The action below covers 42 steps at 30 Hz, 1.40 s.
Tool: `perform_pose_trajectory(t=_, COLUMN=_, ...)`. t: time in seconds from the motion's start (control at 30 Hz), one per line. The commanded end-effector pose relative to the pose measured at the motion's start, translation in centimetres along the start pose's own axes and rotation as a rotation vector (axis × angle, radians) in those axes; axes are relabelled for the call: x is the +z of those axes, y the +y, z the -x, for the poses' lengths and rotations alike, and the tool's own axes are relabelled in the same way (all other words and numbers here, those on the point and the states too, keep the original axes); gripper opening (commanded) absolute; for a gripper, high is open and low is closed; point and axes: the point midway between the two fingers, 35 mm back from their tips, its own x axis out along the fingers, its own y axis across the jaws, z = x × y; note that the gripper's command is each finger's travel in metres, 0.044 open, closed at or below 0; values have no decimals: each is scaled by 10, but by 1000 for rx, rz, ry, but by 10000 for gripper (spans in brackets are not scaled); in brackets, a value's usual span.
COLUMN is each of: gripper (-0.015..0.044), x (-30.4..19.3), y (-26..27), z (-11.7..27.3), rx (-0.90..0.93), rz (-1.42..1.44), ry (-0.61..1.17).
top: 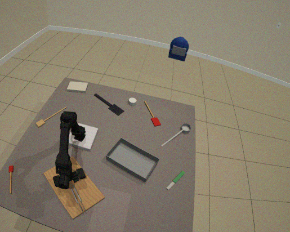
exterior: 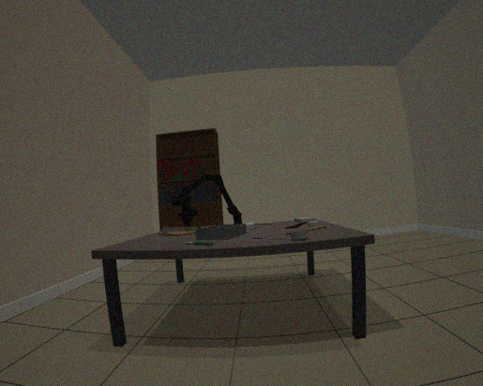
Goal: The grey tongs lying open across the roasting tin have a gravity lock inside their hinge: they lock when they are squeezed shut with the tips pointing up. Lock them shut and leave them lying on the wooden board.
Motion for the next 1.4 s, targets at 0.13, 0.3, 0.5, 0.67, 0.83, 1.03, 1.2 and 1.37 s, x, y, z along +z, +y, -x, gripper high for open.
perform_pose_trajectory(t=0.13, gripper=375, x=0, y=0, z=0, rx=-1, rz=0, ry=1)
perform_pose_trajectory(t=0.3, gripper=440, x=0, y=0, z=0, rx=-1, rz=0, ry=1)
perform_pose_trajectory(t=0.5, gripper=440, x=38, y=22, z=36, rx=6, rz=1, ry=-3)
perform_pose_trajectory(t=0.67, gripper=440, x=108, y=39, z=88, rx=7, rz=3, ry=-5)
perform_pose_trajectory(t=0.83, gripper=440, x=145, y=38, z=113, rx=8, rz=4, ry=-6)
perform_pose_trajectory(t=1.03, gripper=440, x=144, y=38, z=118, rx=9, rz=3, ry=-6)
perform_pose_trajectory(t=1.2, gripper=440, x=142, y=37, z=151, rx=18, rz=-3, ry=-3)
perform_pose_trajectory(t=1.37, gripper=440, x=142, y=36, z=158, rx=20, rz=-4, ry=-2)
